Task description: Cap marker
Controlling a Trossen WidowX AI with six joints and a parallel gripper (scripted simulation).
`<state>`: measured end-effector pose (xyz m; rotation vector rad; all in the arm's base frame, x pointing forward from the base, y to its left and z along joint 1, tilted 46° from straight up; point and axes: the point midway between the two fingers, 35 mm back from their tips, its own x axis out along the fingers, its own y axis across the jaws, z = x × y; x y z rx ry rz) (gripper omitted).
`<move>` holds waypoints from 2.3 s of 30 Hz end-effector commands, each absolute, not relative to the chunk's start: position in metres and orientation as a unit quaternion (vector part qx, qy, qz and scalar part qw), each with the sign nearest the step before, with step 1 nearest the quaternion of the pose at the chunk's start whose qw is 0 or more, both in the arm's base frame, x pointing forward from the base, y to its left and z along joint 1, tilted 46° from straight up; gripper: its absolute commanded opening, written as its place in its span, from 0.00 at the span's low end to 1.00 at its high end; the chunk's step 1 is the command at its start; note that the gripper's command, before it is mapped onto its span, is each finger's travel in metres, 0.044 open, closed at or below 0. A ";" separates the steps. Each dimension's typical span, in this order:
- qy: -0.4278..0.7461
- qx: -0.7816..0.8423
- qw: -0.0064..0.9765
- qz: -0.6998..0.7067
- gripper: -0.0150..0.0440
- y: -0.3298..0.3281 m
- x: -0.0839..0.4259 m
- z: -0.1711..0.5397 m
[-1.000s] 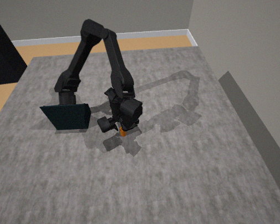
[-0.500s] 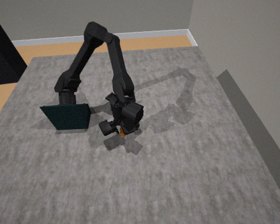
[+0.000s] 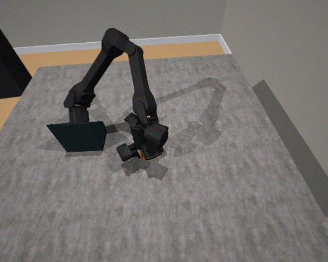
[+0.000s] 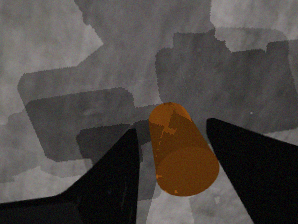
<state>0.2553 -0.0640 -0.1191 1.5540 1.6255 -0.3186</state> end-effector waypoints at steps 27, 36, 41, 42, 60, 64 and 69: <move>0.647 0.623 0.420 -0.130 0.25 -0.099 0.249 -0.086; 0.647 0.623 0.420 -0.130 0.25 -0.105 0.248 -0.073; 0.647 0.623 0.420 -0.130 0.25 -0.100 0.252 -0.058; 0.647 0.623 0.420 -0.130 0.25 -0.099 0.253 -0.054; 0.647 0.623 0.419 -0.131 0.25 -0.076 0.260 0.000; 0.647 0.623 0.419 -0.131 0.25 -0.070 0.260 0.012; 0.648 0.623 0.419 -0.130 0.25 -0.062 0.260 0.026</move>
